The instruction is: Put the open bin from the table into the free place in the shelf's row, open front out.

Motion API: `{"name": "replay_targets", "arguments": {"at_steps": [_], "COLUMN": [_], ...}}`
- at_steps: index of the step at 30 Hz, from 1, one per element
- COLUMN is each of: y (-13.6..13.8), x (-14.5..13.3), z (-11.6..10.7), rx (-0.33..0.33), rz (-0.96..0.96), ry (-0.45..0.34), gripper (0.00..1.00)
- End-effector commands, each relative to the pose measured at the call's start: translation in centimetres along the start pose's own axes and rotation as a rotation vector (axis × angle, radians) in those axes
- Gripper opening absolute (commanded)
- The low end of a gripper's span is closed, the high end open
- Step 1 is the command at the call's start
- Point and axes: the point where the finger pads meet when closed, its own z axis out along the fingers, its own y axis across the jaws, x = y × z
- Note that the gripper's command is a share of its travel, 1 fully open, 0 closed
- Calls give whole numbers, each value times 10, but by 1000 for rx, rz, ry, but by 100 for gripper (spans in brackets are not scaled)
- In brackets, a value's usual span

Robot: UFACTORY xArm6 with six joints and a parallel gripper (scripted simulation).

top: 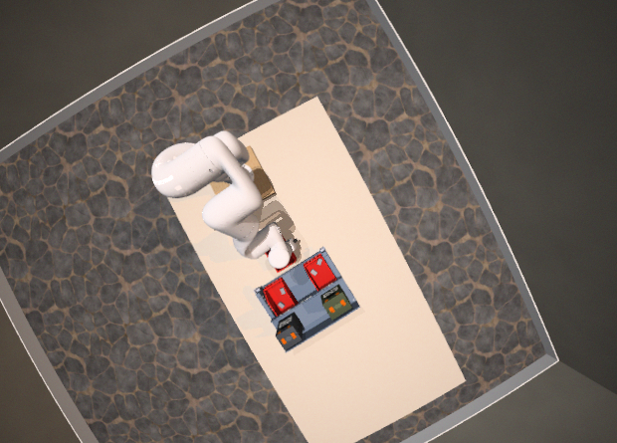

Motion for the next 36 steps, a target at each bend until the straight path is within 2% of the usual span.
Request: {"name": "replay_targets", "arguments": {"at_steps": [1,20,25,36], "y": [0,0,0,0], "x": [-1,-1,-2,-2], "z": [-1,-1,-41,-41], "rx": [0,0,0,0], "rz": [0,0,0,0], "ry": [-4,-4,2,2], "gripper": [28,28,28,28]}}
